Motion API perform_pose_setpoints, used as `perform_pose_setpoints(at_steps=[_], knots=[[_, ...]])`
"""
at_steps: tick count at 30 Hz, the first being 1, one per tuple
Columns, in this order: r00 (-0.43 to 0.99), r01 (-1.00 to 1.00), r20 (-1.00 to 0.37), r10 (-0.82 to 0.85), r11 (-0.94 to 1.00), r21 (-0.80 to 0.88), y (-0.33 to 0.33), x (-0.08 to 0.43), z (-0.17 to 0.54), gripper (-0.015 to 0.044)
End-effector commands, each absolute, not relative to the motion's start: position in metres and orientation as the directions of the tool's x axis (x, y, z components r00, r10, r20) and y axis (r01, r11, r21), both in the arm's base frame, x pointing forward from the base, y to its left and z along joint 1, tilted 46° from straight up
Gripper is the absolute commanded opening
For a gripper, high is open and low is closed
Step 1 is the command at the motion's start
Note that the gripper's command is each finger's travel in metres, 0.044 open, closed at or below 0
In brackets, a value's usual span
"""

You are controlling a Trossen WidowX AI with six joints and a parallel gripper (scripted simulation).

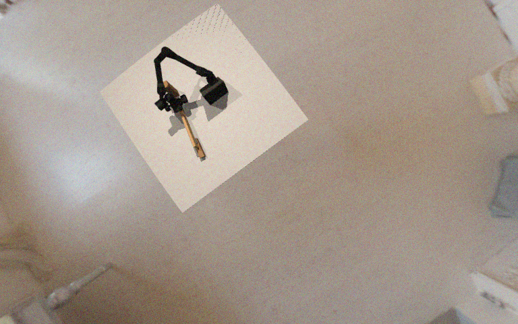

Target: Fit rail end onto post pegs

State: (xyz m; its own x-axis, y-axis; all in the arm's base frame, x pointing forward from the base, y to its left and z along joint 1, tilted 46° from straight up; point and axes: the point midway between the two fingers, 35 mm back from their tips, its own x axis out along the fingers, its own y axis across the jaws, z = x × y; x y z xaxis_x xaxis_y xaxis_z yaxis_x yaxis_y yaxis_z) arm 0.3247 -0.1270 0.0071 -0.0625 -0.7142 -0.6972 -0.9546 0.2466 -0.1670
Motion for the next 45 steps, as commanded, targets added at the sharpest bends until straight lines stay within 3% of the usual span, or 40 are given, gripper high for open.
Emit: perform_pose_setpoints(at_steps=[1, 45], knots=[[-0.063, -0.955, -0.694, -0.718, 0.245, -0.167, -0.128, 0.324, 0.007, 0.0000], [-0.063, -0.955, -0.694, -0.717, 0.245, -0.167, -0.113, 0.329, 0.021, 0.0000]])
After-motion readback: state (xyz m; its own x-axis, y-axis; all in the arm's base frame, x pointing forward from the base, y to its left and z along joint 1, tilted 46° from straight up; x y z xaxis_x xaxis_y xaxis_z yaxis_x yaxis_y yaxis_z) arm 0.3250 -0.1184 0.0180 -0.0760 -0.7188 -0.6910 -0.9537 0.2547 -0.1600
